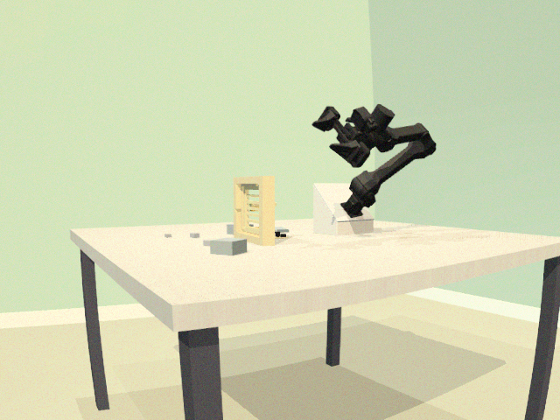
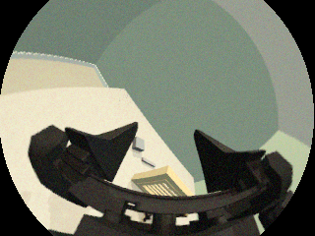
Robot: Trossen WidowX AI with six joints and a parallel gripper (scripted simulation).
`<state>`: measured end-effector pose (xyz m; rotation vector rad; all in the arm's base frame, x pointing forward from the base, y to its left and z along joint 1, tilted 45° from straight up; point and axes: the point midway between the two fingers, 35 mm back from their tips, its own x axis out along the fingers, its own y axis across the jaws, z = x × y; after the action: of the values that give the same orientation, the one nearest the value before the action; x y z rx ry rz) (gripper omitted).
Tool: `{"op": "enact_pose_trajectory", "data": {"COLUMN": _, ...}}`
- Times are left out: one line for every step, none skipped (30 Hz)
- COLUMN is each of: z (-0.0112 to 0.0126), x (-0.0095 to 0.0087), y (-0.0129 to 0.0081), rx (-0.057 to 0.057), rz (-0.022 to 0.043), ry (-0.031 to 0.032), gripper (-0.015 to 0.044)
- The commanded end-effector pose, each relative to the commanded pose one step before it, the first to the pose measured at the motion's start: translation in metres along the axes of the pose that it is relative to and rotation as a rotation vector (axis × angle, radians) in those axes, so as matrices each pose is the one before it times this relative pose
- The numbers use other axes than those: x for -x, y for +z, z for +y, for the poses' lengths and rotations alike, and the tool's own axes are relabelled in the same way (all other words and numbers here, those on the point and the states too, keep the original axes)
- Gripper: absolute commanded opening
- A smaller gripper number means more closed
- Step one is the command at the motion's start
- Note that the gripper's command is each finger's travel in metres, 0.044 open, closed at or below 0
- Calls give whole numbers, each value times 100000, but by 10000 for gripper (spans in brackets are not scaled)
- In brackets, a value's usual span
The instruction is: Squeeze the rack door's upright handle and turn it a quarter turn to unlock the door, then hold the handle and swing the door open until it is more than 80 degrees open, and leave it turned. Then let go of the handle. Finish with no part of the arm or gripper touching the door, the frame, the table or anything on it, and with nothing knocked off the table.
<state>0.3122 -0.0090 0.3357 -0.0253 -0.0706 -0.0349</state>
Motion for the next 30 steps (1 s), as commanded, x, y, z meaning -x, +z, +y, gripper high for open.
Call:
{"op": "enact_pose_trajectory", "data": {"z": -31, "x": -60, "y": -74, "rx": 164, "rz": 460, "ry": -25, "gripper": 374}}
{"op": "enact_pose_trajectory", "data": {"z": -94, "x": -180, "y": -223, "rx": 484, "rz": 1379, "ry": -70, "gripper": 347}}
{"op": "enact_pose_trajectory", "data": {"z": -159, "x": -298, "y": -372, "rx": 779, "rz": 2300, "ry": -104, "gripper": 321}}
{"op": "enact_pose_trajectory", "data": {"z": -194, "x": -355, "y": -447, "rx": 890, "rz": 2767, "ry": -104, "gripper": 295}}
{"op": "enact_pose_trajectory", "data": {"z": -197, "x": -354, "y": -445, "rx": 839, "rz": 2768, "ry": -79, "gripper": 292}}
{"op": "enact_pose_trajectory", "data": {"z": -199, "x": -352, "y": -443, "rx": 788, "rz": 2767, "ry": -54, "gripper": 292}}
{"op": "enact_pose_trajectory", "data": {"z": -202, "x": -350, "y": -441, "rx": 738, "rz": 2766, "ry": -28, "gripper": 292}}
{"op": "enact_pose_trajectory", "data": {"z": -204, "x": -348, "y": -439, "rx": 687, "rz": 2763, "ry": -1, "gripper": 292}}
{"op": "enact_pose_trajectory", "data": {"z": -207, "x": -346, "y": -437, "rx": 637, "rz": 2760, "ry": 26, "gripper": 292}}
{"op": "enact_pose_trajectory", "data": {"z": -209, "x": -344, "y": -435, "rx": 586, "rz": 2756, "ry": 54, "gripper": 292}}
{"op": "enact_pose_trajectory", "data": {"z": -300, "x": -340, "y": -426, "rx": 406, "rz": 2586, "ry": -122, "gripper": 292}}
{"op": "enact_pose_trajectory", "data": {"z": -303, "x": -337, "y": -425, "rx": 349, "rz": 2580, "ry": -95, "gripper": 292}}
{"op": "enact_pose_trajectory", "data": {"z": -307, "x": -334, "y": -423, "rx": 292, "rz": 2573, "ry": -68, "gripper": 292}}
{"op": "enact_pose_trajectory", "data": {"z": -311, "x": -331, "y": -422, "rx": 235, "rz": 2564, "ry": -41, "gripper": 292}}
{"op": "enact_pose_trajectory", "data": {"z": -314, "x": -328, "y": -420, "rx": 179, "rz": 2554, "ry": -12, "gripper": 292}}
{"op": "enact_pose_trajectory", "data": {"z": -318, "x": -324, "y": -419, "rx": 123, "rz": 2544, "ry": 17, "gripper": 292}}
{"op": "enact_pose_trajectory", "data": {"z": -321, "x": -321, "y": -417, "rx": 67, "rz": 2531, "ry": 46, "gripper": 292}}
{"op": "enact_pose_trajectory", "data": {"z": -324, "x": -317, "y": -415, "rx": 12, "rz": 2518, "ry": 76, "gripper": 292}}
{"op": "enact_pose_trajectory", "data": {"z": -327, "x": -313, "y": -414, "rx": -43, "rz": 2504, "ry": 107, "gripper": 292}}
{"op": "enact_pose_trajectory", "data": {"z": -330, "x": -309, "y": -412, "rx": -97, "rz": 2488, "ry": 138, "gripper": 292}}
{"op": "enact_pose_trajectory", "data": {"z": -220, "x": -309, "y": -410, "rx": 66, "rz": 2657, "ry": 398, "gripper": 292}}
{"op": "enact_pose_trajectory", "data": {"z": -221, "x": -307, "y": -408, "rx": 21, "rz": 2649, "ry": 433, "gripper": 292}}
{"op": "enact_pose_trajectory", "data": {"z": -222, "x": -303, "y": -405, "rx": -24, "rz": 2631, "ry": 467, "gripper": 292}}
{"op": "enact_pose_trajectory", "data": {"z": -223, "x": -299, "y": -402, "rx": -69, "rz": 2613, "ry": 501, "gripper": 292}}
{"op": "enact_pose_trajectory", "data": {"z": -224, "x": -295, "y": -399, "rx": -113, "rz": 2593, "ry": 536, "gripper": 292}}
{"op": "enact_pose_trajectory", "data": {"z": -225, "x": -291, "y": -395, "rx": -157, "rz": 2573, "ry": 570, "gripper": 292}}
{"op": "enact_pose_trajectory", "data": {"z": -225, "x": -286, "y": -392, "rx": -200, "rz": 2551, "ry": 605, "gripper": 292}}
{"op": "enact_pose_trajectory", "data": {"z": -226, "x": -282, "y": -388, "rx": -242, "rz": 2528, "ry": 640, "gripper": 292}}
{"op": "enact_pose_trajectory", "data": {"z": -227, "x": -277, "y": -384, "rx": -284, "rz": 2505, "ry": 675, "gripper": 292}}
{"op": "enact_pose_trajectory", "data": {"z": -227, "x": -272, "y": -380, "rx": -326, "rz": 2480, "ry": 711, "gripper": 292}}
